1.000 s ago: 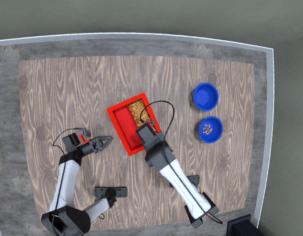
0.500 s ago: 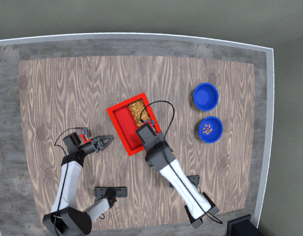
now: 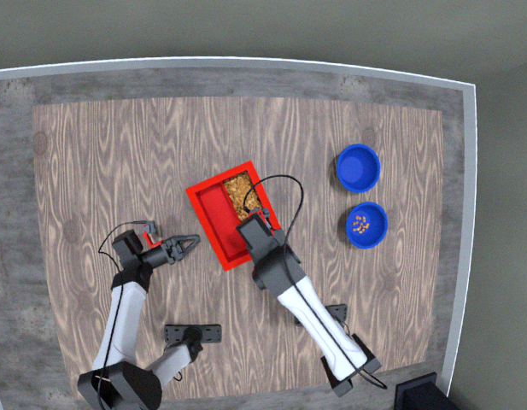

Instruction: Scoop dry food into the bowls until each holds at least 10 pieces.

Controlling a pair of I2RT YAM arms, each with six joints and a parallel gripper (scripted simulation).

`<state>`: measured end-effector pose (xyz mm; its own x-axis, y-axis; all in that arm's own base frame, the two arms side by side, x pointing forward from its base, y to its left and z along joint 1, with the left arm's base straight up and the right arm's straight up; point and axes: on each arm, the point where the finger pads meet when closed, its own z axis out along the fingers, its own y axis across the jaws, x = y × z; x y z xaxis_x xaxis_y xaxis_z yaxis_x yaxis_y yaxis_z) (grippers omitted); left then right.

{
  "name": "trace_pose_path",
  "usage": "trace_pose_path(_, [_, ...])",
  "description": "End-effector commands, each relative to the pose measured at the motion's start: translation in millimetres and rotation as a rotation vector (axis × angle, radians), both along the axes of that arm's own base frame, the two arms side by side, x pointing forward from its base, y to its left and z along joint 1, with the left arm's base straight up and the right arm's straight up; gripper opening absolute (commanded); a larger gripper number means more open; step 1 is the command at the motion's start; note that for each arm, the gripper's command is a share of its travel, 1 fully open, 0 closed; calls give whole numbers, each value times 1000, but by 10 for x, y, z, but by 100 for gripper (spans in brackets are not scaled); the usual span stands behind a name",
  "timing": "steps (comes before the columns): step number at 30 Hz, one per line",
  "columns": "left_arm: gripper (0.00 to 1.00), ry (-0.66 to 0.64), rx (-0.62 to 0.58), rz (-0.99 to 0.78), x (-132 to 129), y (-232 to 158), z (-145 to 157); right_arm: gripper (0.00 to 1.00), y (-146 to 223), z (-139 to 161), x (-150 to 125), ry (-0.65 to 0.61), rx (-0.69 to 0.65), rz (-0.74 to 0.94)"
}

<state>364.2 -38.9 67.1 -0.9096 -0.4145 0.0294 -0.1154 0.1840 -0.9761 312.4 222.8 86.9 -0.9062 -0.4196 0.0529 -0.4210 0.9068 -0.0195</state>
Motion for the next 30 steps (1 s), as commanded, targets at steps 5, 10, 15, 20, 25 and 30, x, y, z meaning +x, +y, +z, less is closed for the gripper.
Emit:
trace_pose_path(5, [27,-86,38,9,107,-23,173,0,34,274,35,-44,53,1])
trace_pose_path(10, [27,-86,36,10,117,-46,170,0,34,274,35,-44,53,1])
trace_pose_path(15, [27,-86,35,10,124,-69,167,0,34,274,35,-44,53,1])
trace_pose_path(20, [27,-88,28,7,127,-89,166,0,34,274,35,-44,53,1])
trace_pose_path(25, [27,-90,34,11,146,-112,166,0,34,274,35,-44,53,1])
trace_pose_path(30, [27,-89,32,11,157,-140,162,0,34,274,35,-44,53,1])
